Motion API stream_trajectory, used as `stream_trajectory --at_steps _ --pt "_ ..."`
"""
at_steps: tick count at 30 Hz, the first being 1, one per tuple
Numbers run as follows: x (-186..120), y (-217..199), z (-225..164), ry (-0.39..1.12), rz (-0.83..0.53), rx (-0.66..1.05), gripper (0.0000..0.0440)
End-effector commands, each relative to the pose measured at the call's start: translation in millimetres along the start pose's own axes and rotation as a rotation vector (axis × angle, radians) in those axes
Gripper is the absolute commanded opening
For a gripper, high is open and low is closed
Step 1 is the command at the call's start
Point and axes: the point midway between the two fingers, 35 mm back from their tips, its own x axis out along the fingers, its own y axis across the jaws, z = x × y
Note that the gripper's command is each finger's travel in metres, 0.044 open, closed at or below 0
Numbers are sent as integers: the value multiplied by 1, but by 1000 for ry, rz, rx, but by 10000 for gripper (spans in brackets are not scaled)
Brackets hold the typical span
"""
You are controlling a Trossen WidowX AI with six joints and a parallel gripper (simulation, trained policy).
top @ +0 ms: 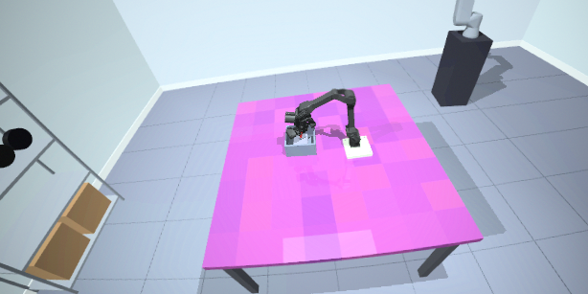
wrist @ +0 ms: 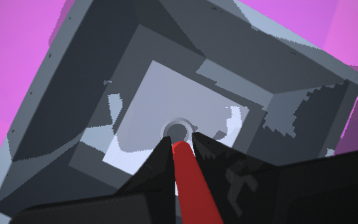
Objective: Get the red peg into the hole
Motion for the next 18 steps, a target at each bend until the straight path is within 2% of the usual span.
stream_trajectory --at_steps 1,7,13,15,16,18 --pt "9 0 2 17 6 -30 0" --pt "26 0 0 59 9 -91 12" --pt "40 -1 -1 105 7 -119 148" --pt "38 1 3 107 15 -139 153" --pt "38 1 5 110 14 -142 177" --pt "36 5 11 112 20 -151 196"
